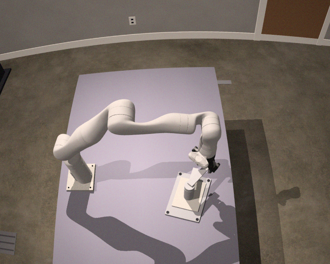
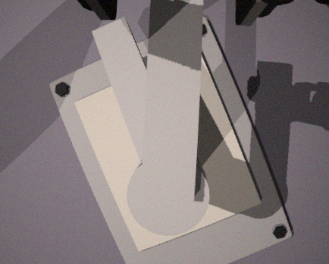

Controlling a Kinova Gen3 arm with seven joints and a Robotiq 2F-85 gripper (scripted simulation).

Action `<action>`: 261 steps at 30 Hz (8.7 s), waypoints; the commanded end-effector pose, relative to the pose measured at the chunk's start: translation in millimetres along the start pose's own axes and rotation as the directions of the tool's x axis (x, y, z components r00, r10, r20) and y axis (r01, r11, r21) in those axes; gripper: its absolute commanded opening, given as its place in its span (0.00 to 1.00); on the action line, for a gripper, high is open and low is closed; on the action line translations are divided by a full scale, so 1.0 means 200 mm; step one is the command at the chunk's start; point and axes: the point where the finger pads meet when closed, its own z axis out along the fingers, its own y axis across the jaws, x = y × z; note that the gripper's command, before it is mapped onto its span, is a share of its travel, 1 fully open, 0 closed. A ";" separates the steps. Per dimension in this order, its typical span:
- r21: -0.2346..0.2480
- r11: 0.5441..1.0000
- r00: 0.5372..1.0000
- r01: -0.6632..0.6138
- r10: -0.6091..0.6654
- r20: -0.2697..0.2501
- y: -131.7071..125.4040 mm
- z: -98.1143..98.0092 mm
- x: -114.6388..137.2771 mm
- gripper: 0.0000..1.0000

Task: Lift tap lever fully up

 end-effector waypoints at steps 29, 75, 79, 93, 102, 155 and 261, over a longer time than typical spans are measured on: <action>0.002 1.000 1.000 0.000 0.000 0.002 0.00 0.05 0.00 0.68; 0.002 1.000 1.000 0.000 0.000 0.002 0.00 0.18 0.00 0.68; 0.002 1.000 1.000 0.000 0.000 0.002 0.00 0.18 0.00 0.68; 0.002 1.000 1.000 0.000 0.000 0.002 0.00 0.18 0.00 0.68; 0.002 1.000 1.000 0.000 0.000 0.002 0.00 0.18 0.00 0.68; 0.002 1.000 1.000 0.000 0.000 0.002 0.00 0.18 0.00 0.10; 0.002 1.000 1.000 0.000 0.000 0.002 0.00 -0.04 0.09 0.10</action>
